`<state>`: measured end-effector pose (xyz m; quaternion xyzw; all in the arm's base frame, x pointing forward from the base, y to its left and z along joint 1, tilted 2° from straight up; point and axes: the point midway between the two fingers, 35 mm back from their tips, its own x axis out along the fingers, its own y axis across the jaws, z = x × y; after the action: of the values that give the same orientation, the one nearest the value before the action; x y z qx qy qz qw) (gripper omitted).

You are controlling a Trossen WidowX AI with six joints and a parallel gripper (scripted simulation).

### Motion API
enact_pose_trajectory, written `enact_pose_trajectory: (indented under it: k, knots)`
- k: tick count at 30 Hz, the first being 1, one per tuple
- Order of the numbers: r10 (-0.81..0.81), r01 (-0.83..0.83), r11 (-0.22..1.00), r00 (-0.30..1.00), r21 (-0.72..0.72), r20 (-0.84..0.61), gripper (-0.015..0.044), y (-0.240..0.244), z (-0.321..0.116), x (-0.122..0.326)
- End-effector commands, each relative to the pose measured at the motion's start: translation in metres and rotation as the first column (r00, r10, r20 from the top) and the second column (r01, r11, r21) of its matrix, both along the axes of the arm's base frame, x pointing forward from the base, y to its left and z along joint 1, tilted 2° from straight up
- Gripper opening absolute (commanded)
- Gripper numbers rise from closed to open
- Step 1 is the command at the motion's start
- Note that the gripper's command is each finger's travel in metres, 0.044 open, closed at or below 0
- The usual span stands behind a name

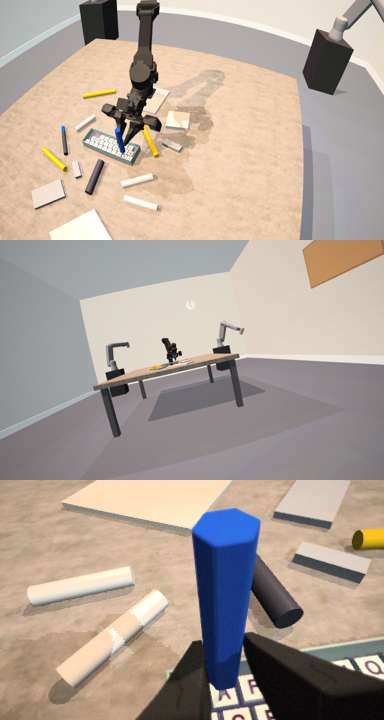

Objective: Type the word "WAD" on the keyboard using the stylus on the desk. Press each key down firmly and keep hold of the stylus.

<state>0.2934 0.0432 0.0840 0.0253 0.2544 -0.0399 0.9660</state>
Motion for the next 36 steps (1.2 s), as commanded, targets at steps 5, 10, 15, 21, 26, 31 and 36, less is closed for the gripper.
enact_pose_trajectory:
  k: [5, 10, 15, 21, 26, 31, 36]
  knots:
    - [-0.005, 0.005, 1.000, 1.000, 0.003, 0.001, 0.0081, -0.001, 0.018, 0.001]
    - [-0.005, 0.005, 1.000, 1.000, 0.003, 0.001, 0.0081, -0.002, 0.038, 0.000]
    - [-0.005, 0.005, 1.000, 1.000, 0.000, 0.001, 0.0084, -0.002, 0.035, 0.000]
    - [-0.006, 0.006, 1.000, 1.000, 0.000, 0.000, 0.0025, -0.002, 0.035, 0.000]
    - [-0.006, 0.006, 1.000, 1.000, 0.000, -0.004, 0.0000, -0.013, 0.036, -0.004]
    - [-0.006, 0.006, 1.000, 1.000, 0.000, -0.009, 0.0000, -0.028, 0.037, -0.012]
    - [-0.006, 0.006, 1.000, 1.000, 0.000, -0.011, 0.0000, -0.042, 0.038, -0.020]
